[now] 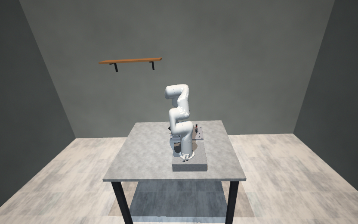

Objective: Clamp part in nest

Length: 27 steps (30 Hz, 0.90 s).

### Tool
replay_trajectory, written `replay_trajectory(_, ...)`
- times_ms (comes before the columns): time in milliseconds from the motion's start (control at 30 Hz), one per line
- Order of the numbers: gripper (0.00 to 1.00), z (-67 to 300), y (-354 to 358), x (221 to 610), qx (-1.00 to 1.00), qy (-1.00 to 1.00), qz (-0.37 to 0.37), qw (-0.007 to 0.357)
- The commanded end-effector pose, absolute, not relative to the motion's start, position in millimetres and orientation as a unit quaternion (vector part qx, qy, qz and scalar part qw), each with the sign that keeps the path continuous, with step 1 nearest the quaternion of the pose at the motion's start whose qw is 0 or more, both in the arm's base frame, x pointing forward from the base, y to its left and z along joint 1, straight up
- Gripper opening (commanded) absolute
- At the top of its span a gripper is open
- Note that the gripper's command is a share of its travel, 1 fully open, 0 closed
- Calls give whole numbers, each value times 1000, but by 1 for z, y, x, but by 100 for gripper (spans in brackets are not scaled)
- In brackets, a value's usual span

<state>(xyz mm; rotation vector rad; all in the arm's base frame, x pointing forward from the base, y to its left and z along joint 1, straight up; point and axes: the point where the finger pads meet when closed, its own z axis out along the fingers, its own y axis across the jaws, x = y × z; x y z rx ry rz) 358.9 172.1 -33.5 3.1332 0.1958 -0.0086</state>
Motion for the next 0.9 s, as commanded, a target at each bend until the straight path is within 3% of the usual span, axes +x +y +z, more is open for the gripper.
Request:
replay_trajectory(0, 0, -33, 173, 360, 998, 62, -1, 0)
replay_trajectory(867, 0, -38, 171, 362, 998, 62, -1, 0)
